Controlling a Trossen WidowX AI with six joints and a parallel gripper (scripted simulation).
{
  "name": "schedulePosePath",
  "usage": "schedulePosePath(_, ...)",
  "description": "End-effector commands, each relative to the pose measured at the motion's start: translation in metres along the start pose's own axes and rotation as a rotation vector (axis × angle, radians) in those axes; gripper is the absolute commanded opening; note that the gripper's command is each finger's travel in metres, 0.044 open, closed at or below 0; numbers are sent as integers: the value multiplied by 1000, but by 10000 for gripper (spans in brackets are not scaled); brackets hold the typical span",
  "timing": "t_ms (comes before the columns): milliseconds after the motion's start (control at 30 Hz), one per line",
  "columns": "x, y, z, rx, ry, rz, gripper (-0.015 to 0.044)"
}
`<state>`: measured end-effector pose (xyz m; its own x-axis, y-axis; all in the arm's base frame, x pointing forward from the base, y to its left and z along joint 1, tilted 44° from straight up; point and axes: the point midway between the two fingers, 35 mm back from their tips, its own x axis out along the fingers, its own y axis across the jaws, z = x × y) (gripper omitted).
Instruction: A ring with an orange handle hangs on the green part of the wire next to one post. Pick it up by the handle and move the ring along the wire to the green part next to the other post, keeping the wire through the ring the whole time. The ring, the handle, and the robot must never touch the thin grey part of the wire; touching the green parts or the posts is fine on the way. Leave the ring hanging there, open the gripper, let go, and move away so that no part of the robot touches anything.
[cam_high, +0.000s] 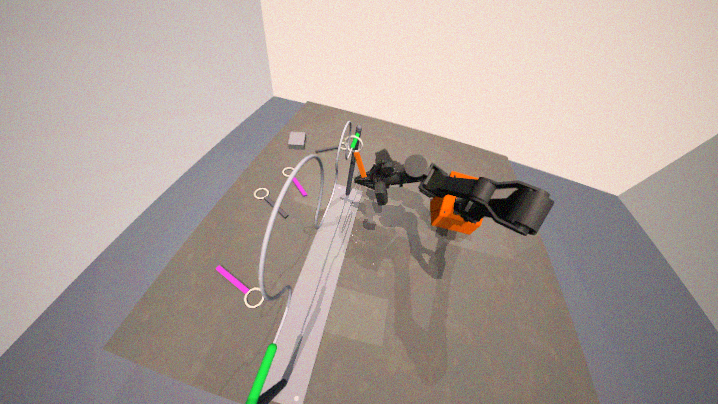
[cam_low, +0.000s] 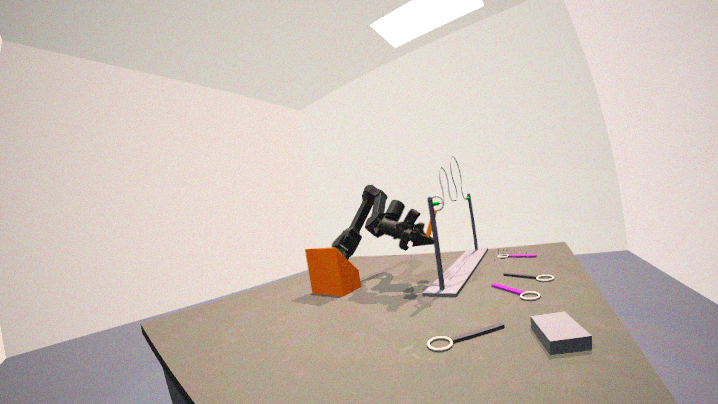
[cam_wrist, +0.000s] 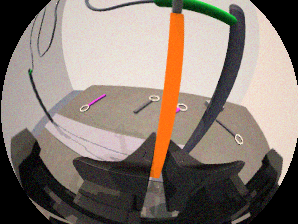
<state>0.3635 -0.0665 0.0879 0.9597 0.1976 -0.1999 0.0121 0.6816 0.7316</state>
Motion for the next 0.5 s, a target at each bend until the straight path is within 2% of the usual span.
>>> schedulePosePath(0,2,-2,-5,-1,5,-1,-150)
schedulePosePath(467,5,-3,-15,0,5,0,-150)
